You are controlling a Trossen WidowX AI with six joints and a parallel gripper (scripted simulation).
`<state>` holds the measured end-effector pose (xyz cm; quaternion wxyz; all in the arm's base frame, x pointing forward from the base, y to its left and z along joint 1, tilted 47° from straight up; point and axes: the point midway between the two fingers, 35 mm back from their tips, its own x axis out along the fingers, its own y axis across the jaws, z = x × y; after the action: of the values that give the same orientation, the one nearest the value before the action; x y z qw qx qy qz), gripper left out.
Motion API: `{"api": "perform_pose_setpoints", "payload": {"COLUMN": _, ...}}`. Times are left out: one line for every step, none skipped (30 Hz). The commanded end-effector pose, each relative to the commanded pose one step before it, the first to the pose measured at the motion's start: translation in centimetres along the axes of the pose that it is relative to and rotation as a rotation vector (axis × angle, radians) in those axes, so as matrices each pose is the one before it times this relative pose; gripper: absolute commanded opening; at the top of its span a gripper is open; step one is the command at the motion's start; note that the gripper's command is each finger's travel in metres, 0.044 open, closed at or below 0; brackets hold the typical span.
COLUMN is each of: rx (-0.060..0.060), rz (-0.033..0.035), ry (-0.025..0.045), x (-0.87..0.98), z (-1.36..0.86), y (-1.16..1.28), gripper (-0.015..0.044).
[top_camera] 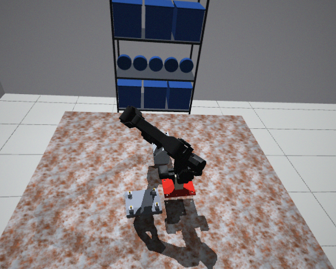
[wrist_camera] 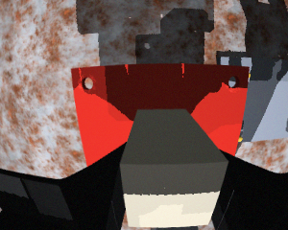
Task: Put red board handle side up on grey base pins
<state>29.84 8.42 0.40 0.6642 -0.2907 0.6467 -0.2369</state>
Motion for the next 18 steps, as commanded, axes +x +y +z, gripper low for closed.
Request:
{"api": "perform_pose_setpoints", "payload": {"rx": -0.0082, "rz": -0.00121, "ry": -0.00088, "x": -0.06, "z": 0.201, "y": -0.928, "gripper": 0.0}}
{"api": "perform_pose_setpoints", "payload": {"rx": -0.0008, "rz": 0.00007, "ry": -0.00029, "x": -0.015, "z": 0.065, "y": -0.236, "gripper": 0.0}}
{"api": "perform_pose_setpoints", "payload": {"rx": -0.0008, "rz": 0.00004, "ry": -0.00029, "x": -0.015, "z": 0.064, "y": -0.241, "gripper": 0.0}}
{"api": "perform_pose_setpoints", "payload": {"rx": -0.0008, "rz": 0.00002, "ry": -0.00029, "x": -0.014, "z": 0.062, "y": -0.241, "gripper": 0.0}}
{"api": "perform_pose_setpoints", "payload": {"rx": -0.0008, "rz": -0.00001, "ry": -0.00029, "x": -0.014, "z": 0.06, "y": -0.242, "gripper": 0.0}}
{"api": "perform_pose_setpoints", "payload": {"rx": -0.0008, "rz": -0.00004, "ry": -0.00028, "x": -0.013, "z": 0.058, "y": -0.243, "gripper": 0.0}}
{"api": "perform_pose_setpoints", "payload": {"rx": -0.0008, "rz": -0.00006, "ry": -0.00028, "x": -0.013, "z": 0.056, "y": -0.244, "gripper": 0.0}}
{"api": "perform_pose_setpoints", "payload": {"rx": -0.0008, "rz": -0.00009, "ry": -0.00027, "x": -0.012, "z": 0.054, "y": -0.245, "gripper": 0.0}}
{"api": "perform_pose_setpoints", "payload": {"rx": -0.0008, "rz": -0.00012, "ry": -0.00026, "x": -0.012, "z": 0.052, "y": -0.245, "gripper": 0.0}}
{"api": "perform_pose_setpoints", "payload": {"rx": -0.0008, "rz": -0.00014, "ry": -0.00026, "x": -0.011, "z": 0.05, "y": -0.246, "gripper": 0.0}}
{"api": "perform_pose_setpoints", "payload": {"rx": -0.0008, "rz": -0.00017, "ry": -0.00025, "x": -0.011, "z": 0.047, "y": -0.247, "gripper": 0.0}}
{"api": "perform_pose_setpoints", "payload": {"rx": -0.0008, "rz": -0.0002, "ry": -0.00025, "x": -0.01, "z": 0.045, "y": -0.247, "gripper": 0.0}}
{"api": "perform_pose_setpoints", "payload": {"rx": -0.0008, "rz": -0.00022, "ry": -0.00024, "x": -0.01, "z": 0.043, "y": -0.248, "gripper": 0.0}}
{"api": "perform_pose_setpoints", "payload": {"rx": -0.0007, "rz": -0.00025, "ry": -0.00023, "x": -0.009, "z": 0.041, "y": -0.249, "gripper": 0.0}}
{"api": "perform_pose_setpoints", "payload": {"rx": -0.0007, "rz": -0.00028, "ry": -0.00022, "x": -0.009, "z": 0.039, "y": -0.249, "gripper": 0.0}}
{"api": "perform_pose_setpoints", "payload": {"rx": -0.0007, "rz": -0.0003, "ry": -0.00022, "x": -0.008, "z": 0.037, "y": -0.25, "gripper": 0.0}}
{"api": "perform_pose_setpoints", "payload": {"rx": -0.0007, "rz": -0.00033, "ry": -0.00021, "x": -0.008, "z": 0.035, "y": -0.251, "gripper": 0.0}}
{"api": "perform_pose_setpoints", "payload": {"rx": -0.0007, "rz": -0.00035, "ry": -0.0002, "x": -0.007, "z": 0.033, "y": -0.251, "gripper": 0.0}}
